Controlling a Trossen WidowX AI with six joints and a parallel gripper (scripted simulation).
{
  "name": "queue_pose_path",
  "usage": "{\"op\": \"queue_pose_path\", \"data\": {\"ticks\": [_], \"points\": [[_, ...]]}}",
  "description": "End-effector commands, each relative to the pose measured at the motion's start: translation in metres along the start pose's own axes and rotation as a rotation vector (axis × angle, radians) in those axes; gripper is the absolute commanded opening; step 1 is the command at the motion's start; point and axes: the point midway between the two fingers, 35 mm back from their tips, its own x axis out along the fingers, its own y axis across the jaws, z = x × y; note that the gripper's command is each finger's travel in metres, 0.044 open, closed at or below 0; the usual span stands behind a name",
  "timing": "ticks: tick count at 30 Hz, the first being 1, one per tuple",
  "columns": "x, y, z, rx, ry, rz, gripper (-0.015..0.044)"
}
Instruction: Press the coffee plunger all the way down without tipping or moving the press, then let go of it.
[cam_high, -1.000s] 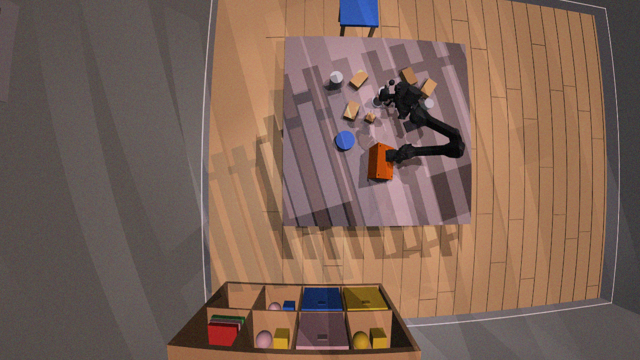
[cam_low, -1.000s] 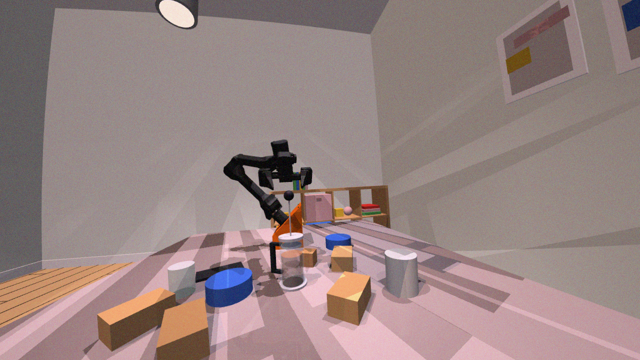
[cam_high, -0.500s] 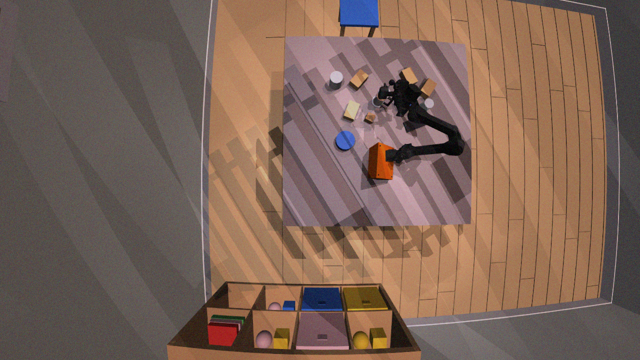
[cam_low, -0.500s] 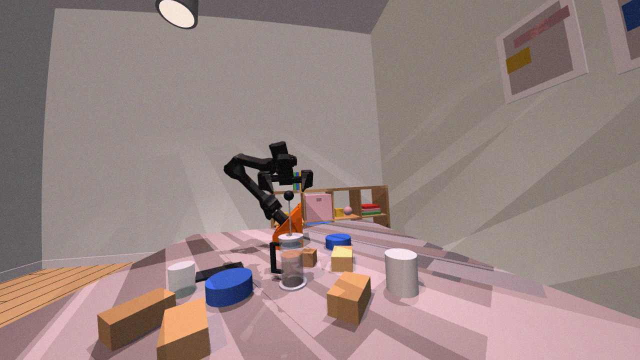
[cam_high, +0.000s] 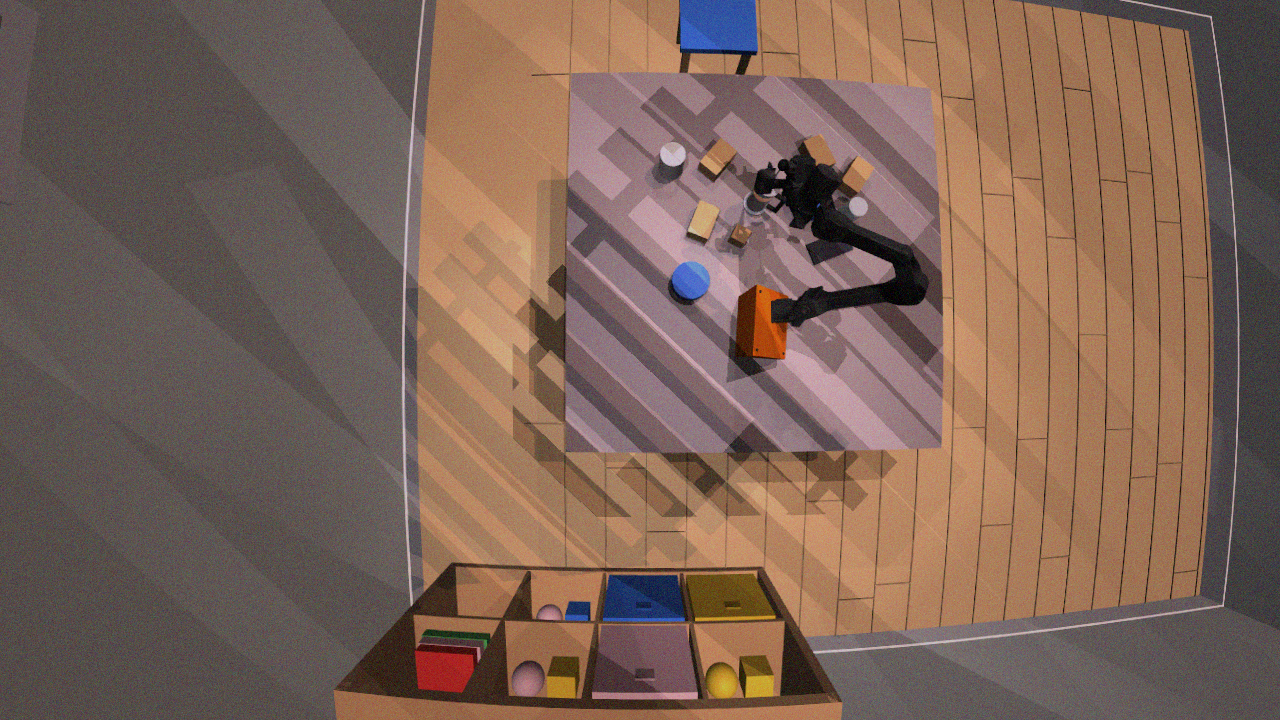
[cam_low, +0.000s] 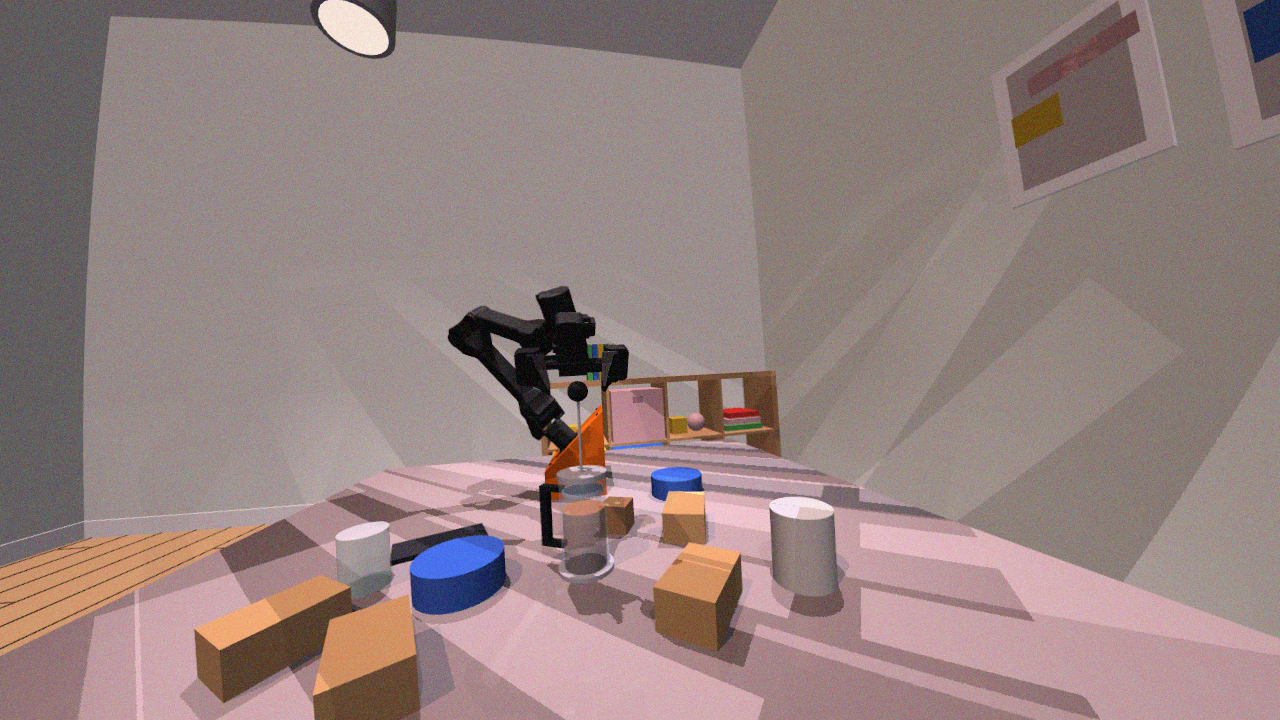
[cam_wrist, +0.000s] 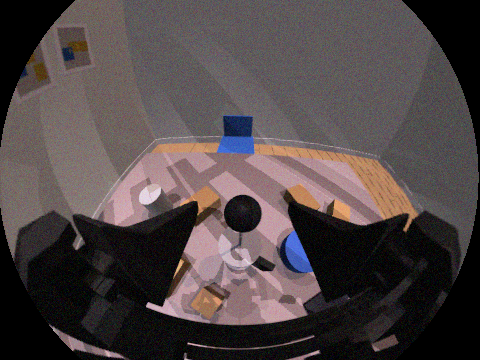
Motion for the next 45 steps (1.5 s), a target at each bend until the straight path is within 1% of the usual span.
{"op": "queue_pose_path", "data": {"ticks": [1, 8, 21, 45], "points": [[0.001, 0.001, 0.001, -0.005, -0.003, 0.004, 0.0309], [0.001, 0.001, 0.001, -0.005, -0.003, 0.004, 0.0125], [0.003, 0.001, -0.001, -0.005, -0.002, 0.004, 0.0125], [0.028, 0.004, -0.032, -0.004, 0.001, 0.007, 0.0125]]}}
